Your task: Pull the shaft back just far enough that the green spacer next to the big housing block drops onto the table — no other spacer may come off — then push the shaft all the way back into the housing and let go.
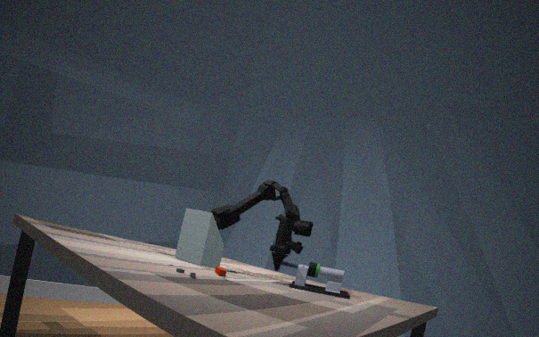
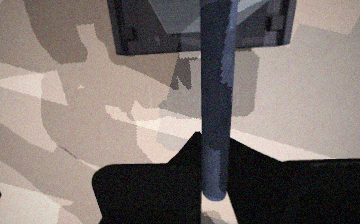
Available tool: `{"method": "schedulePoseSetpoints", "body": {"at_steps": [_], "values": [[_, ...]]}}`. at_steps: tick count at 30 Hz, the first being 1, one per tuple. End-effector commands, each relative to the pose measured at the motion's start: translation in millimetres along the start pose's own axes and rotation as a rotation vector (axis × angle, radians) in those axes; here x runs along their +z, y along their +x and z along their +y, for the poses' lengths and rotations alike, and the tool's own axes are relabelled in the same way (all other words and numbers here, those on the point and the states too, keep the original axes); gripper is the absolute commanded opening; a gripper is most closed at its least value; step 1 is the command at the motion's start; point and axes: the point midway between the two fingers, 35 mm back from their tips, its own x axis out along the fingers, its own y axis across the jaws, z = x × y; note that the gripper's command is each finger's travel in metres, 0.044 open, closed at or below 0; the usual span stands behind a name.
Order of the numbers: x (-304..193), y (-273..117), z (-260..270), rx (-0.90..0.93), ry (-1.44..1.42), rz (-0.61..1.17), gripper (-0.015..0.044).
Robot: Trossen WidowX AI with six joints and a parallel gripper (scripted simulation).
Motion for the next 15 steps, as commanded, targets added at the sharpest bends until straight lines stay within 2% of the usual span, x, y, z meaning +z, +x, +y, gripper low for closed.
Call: {"method": "schedulePoseSetpoints", "body": {"at_steps": [1, 15], "values": [[-2.2, 0.5, 0.4, 0.004, 0.001, 0.004, 0.0000], [-3.4, 0.6, 0.4, 0.004, 0.001, 0.004, 0.0000]]}}
